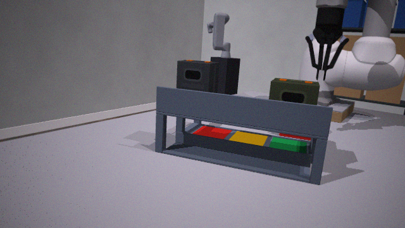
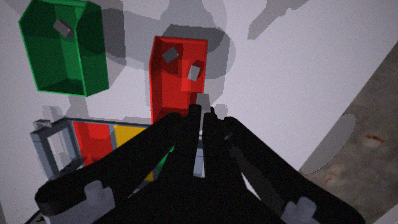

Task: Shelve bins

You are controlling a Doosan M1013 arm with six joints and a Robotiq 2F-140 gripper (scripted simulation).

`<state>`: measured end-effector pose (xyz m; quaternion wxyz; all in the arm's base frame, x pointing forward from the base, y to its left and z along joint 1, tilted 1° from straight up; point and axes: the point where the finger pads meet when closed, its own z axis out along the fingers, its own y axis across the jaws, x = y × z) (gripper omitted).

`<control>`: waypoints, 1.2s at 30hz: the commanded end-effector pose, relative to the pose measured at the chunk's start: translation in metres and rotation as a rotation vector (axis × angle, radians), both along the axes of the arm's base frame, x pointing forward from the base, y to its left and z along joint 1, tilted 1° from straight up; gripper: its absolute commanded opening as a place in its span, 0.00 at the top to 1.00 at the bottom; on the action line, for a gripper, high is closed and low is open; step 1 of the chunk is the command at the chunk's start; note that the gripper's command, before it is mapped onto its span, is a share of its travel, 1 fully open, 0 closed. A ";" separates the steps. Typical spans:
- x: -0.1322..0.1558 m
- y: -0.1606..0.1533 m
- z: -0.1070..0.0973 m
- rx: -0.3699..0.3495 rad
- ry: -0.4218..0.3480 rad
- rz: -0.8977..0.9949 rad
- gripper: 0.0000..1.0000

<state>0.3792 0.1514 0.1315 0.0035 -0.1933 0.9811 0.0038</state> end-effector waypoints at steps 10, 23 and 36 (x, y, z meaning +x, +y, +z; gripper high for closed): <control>0.001 -0.001 0.000 0.000 0.000 0.000 0.90; 0.053 -0.102 0.004 0.000 0.000 -0.015 0.90; 0.076 -0.216 0.007 0.000 0.001 -0.029 0.90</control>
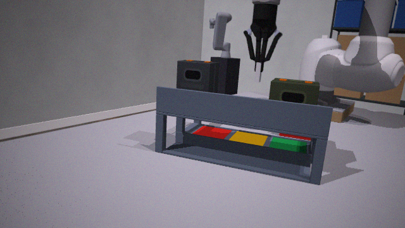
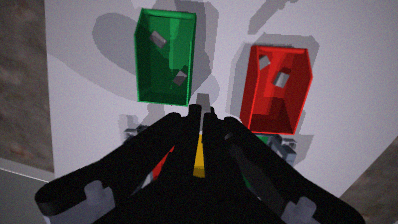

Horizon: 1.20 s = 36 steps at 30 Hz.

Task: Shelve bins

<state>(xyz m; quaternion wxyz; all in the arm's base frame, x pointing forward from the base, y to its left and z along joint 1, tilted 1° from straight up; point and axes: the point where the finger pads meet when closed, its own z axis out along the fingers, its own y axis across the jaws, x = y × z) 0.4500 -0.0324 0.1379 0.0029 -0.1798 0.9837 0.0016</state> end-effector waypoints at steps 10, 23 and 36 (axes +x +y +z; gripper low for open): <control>0.003 -0.119 0.002 0.005 0.000 -0.012 0.90; 0.001 -0.133 0.002 0.005 0.000 -0.013 0.76; 0.001 -0.133 0.002 0.005 0.000 -0.013 0.76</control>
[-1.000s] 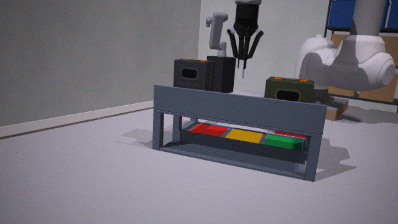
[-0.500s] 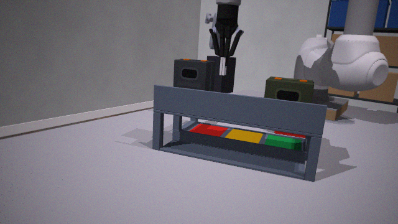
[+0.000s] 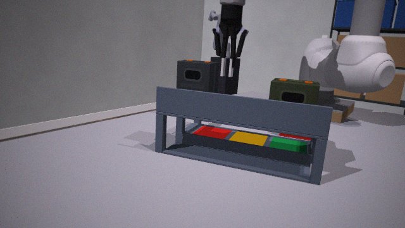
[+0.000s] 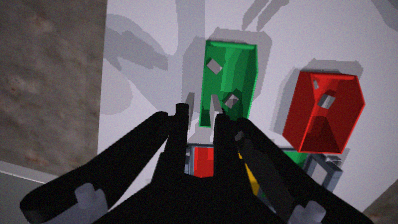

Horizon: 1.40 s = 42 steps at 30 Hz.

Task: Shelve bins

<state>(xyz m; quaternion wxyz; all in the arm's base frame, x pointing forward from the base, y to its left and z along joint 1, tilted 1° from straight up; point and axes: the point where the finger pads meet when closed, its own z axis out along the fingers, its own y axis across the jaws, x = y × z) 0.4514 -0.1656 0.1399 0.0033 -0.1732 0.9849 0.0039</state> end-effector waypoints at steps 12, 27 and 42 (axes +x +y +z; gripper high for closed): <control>0.000 0.000 0.000 0.000 0.000 0.000 0.76; 0.000 0.000 -0.002 0.000 0.000 0.000 0.76; 0.000 0.000 -0.019 0.000 0.000 0.000 0.76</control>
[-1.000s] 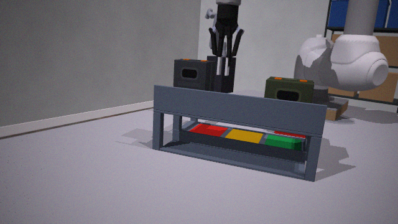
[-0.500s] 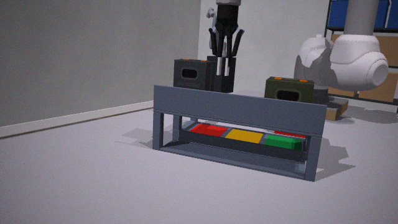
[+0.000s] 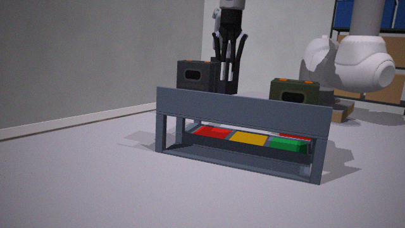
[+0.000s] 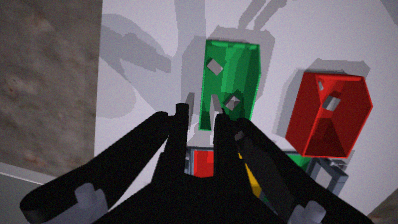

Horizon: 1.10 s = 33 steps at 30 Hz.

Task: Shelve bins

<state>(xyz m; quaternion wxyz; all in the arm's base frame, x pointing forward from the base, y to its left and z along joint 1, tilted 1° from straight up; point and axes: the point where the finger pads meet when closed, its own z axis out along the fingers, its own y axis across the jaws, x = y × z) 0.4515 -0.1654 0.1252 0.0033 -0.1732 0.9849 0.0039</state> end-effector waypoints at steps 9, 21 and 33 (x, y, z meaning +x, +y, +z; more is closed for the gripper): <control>0.000 0.000 -0.018 0.000 0.000 0.000 0.76; 0.000 0.000 -0.042 0.000 0.000 0.000 0.76; 0.000 0.000 -0.052 0.000 0.000 0.000 0.76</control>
